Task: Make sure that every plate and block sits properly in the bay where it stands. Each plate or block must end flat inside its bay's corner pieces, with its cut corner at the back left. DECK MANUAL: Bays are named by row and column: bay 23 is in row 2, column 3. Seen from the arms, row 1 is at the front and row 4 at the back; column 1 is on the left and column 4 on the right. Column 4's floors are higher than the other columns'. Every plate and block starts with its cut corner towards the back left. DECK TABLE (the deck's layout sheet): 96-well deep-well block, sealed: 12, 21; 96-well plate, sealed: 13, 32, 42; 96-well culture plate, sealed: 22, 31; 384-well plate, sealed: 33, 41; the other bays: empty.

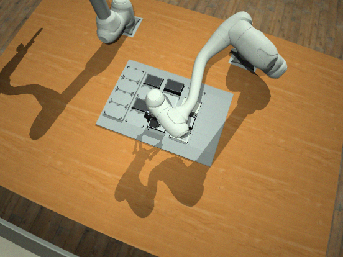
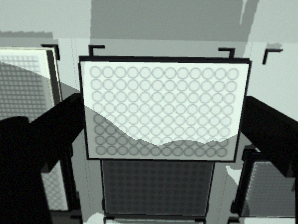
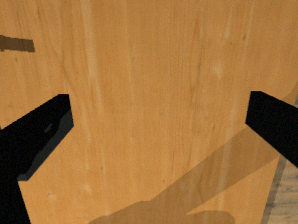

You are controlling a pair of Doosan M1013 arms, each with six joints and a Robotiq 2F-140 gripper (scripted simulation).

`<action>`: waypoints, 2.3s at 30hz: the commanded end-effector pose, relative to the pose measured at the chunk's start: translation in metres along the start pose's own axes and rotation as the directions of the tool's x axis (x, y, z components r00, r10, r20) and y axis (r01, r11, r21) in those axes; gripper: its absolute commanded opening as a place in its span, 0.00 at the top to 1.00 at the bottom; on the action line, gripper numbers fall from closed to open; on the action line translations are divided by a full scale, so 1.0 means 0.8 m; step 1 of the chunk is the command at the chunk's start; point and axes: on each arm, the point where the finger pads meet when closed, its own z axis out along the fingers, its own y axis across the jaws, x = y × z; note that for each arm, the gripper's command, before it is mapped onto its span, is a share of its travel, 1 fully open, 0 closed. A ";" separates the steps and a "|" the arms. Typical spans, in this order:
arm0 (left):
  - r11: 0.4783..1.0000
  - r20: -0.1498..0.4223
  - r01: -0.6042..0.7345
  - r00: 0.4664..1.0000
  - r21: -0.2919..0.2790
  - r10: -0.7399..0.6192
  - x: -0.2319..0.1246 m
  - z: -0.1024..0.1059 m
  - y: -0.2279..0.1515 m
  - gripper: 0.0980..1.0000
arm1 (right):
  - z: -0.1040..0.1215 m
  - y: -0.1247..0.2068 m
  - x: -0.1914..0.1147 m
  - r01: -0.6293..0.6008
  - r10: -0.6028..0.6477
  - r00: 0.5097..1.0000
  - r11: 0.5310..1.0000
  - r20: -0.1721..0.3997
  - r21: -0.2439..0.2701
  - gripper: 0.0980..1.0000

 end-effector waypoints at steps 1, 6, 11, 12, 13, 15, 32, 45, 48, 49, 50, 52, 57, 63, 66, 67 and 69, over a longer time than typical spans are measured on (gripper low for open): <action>1.000 -0.002 0.000 1.000 -0.001 0.000 0.001 -0.005 0.000 1.00 | -0.001 0.000 0.000 0.000 0.000 1.000 1.000 -0.001 0.000 0.00; 1.000 -0.002 0.000 1.000 -0.001 0.000 0.001 -0.013 0.000 1.00 | -0.001 0.000 0.000 0.000 0.000 1.000 1.000 -0.001 0.000 0.00; 1.000 -0.002 0.000 1.000 -0.001 0.000 0.001 -0.021 0.000 1.00 | -0.001 0.000 0.000 0.000 0.000 1.000 1.000 -0.001 0.000 0.00; 1.000 -0.002 0.000 1.000 -0.001 0.000 0.001 -0.023 0.000 1.00 | -0.001 0.000 0.000 0.000 0.000 1.000 1.000 -0.001 0.000 0.00; 1.000 -0.002 0.000 1.000 -0.001 0.000 0.001 -0.025 0.000 1.00 | -0.001 0.000 0.000 0.000 0.000 1.000 1.000 -0.001 0.000 0.00; 1.000 -0.002 0.000 1.000 -0.001 0.000 0.001 -0.028 0.000 1.00 | -0.001 0.000 0.000 0.000 0.000 1.000 1.000 -0.001 0.000 0.00; 1.000 -0.002 -0.006 1.000 -0.001 0.006 0.005 -0.041 0.000 1.00 | -0.001 0.000 0.000 0.000 0.000 1.000 1.000 -0.001 0.000 0.00; 1.000 -0.002 -0.006 1.000 -0.001 0.006 0.005 -0.036 0.000 1.00 | -0.001 0.000 0.000 0.000 0.000 1.000 1.000 -0.001 0.000 0.00; 1.000 -0.002 -0.007 1.000 -0.001 0.007 0.005 -0.031 0.000 1.00 | -0.001 0.000 0.000 0.000 0.000 1.000 1.000 -0.001 0.000 0.00; 1.000 -0.002 -0.007 1.000 -0.001 0.007 0.005 -0.029 0.000 1.00 | -0.001 0.000 0.000 0.000 0.000 1.000 1.000 -0.001 0.000 0.00; 1.000 -0.002 -0.007 1.000 -0.001 0.007 0.005 -0.027 0.000 1.00 | -0.001 0.000 0.000 0.000 0.000 1.000 1.000 -0.001 0.000 0.00; 1.000 -0.002 -0.007 1.000 -0.001 0.007 0.005 -0.027 0.000 1.00 | -0.001 0.000 0.000 0.000 0.000 1.000 1.000 -0.001 0.000 0.00; 1.000 -0.002 -0.007 1.000 -0.001 0.007 0.005 -0.019 0.000 1.00 | -0.001 0.000 0.000 0.000 0.000 1.000 1.000 -0.001 0.000 0.00; 1.000 -0.002 -0.007 1.000 -0.001 0.007 0.005 -0.009 0.000 1.00 | -0.001 0.000 0.000 0.000 0.000 1.000 1.000 -0.001 0.000 0.00; 1.000 -0.002 -0.007 1.000 -0.001 0.007 0.005 -0.004 0.000 1.00 | -0.001 0.000 0.000 0.000 0.000 1.000 1.000 -0.001 0.000 0.00; 1.000 -0.002 -0.007 1.000 -0.001 0.007 0.005 -0.002 0.000 1.00 | -0.001 0.000 0.000 0.000 0.000 1.000 1.000 -0.001 0.000 0.00; 1.000 -0.002 -0.007 1.000 -0.001 0.007 0.005 -0.002 0.000 1.00 | -0.001 0.000 0.000 0.000 0.000 1.000 1.000 -0.001 0.000 0.00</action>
